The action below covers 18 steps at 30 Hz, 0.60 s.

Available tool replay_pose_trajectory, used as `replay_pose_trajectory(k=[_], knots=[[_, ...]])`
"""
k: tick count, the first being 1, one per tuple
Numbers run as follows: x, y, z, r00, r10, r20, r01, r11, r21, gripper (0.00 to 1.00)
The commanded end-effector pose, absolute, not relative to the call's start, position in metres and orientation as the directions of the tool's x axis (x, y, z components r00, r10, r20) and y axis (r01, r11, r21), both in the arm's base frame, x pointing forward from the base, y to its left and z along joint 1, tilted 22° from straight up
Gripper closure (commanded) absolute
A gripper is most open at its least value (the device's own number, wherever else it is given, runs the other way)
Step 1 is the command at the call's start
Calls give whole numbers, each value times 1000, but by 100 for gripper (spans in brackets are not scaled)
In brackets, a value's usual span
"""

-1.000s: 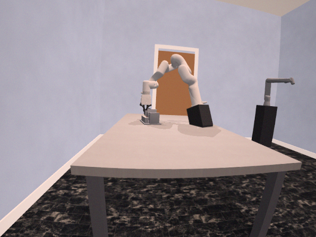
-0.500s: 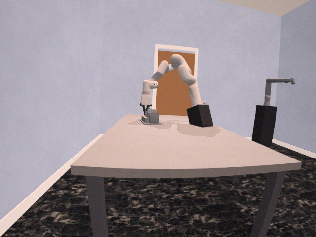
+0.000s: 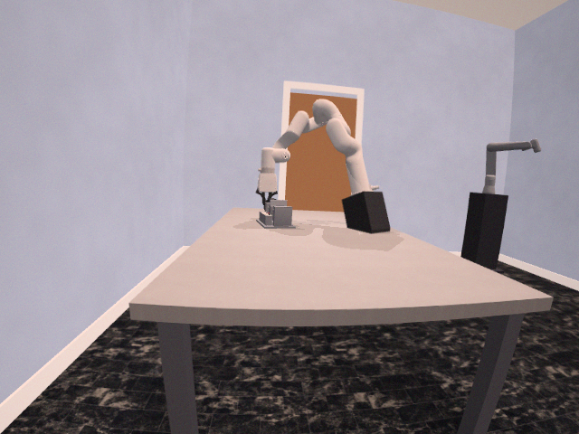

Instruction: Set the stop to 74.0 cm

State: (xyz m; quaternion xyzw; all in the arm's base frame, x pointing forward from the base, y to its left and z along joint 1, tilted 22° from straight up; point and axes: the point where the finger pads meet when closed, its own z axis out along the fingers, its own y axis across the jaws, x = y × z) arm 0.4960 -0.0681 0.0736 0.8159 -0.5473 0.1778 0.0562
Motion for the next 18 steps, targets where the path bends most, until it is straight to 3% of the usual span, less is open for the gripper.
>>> replay_pose_trajectory(k=[1, 18], knots=[[496, -68, 74, 338, -873, 352, -913, -395, -103, 94], [499, -68, 72, 338, -873, 352, -913, -395, -103, 94]])
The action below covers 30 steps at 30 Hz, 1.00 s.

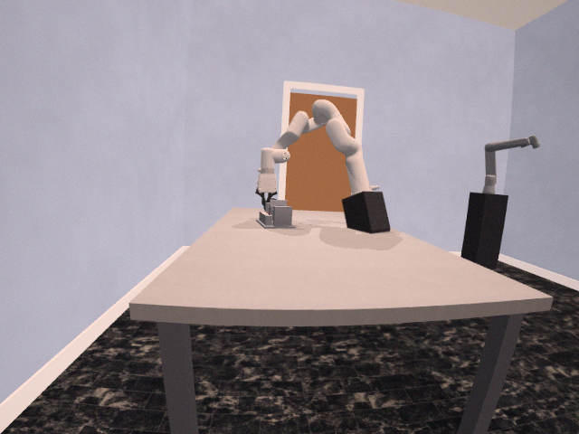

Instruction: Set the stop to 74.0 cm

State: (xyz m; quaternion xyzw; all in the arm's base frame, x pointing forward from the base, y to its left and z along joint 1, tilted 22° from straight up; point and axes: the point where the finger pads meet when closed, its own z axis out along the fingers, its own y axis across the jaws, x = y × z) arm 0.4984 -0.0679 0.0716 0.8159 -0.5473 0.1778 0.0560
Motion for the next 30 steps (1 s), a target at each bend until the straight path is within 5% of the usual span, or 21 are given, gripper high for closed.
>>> replay_pose_trajectory(k=[1, 30], knots=[[499, -68, 72, 338, -873, 352, -913, -395, -103, 94], [509, -70, 57, 338, -873, 352, -913, -395, -103, 94]])
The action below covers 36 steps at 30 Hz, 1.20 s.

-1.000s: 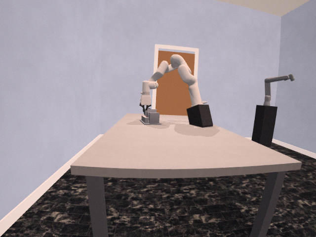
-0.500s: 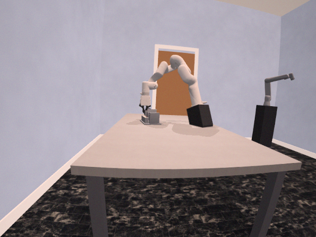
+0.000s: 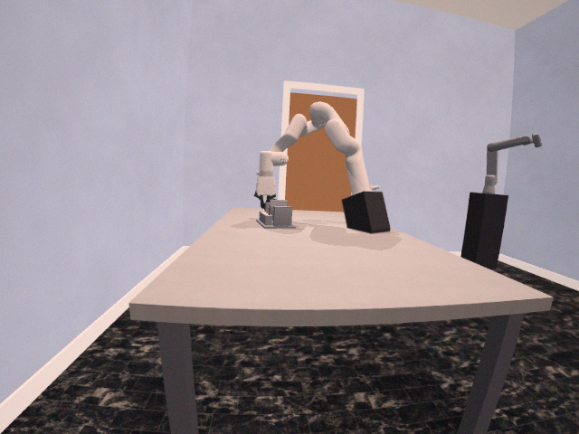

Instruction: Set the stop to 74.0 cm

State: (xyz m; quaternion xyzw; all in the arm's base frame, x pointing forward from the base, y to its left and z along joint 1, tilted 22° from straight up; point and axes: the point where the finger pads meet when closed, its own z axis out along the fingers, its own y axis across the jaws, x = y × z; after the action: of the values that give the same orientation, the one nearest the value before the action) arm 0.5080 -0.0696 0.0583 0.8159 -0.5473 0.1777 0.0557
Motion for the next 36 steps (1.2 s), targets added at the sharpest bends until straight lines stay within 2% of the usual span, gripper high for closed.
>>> replay_pose_trajectory(k=[1, 22, 36], knots=[[509, -70, 56, 338, -873, 352, -913, -395, -103, 94], [508, -79, 36, 338, -873, 352, -913, -395, -103, 94], [490, -92, 21, 338, -873, 352, -913, -395, -103, 94]])
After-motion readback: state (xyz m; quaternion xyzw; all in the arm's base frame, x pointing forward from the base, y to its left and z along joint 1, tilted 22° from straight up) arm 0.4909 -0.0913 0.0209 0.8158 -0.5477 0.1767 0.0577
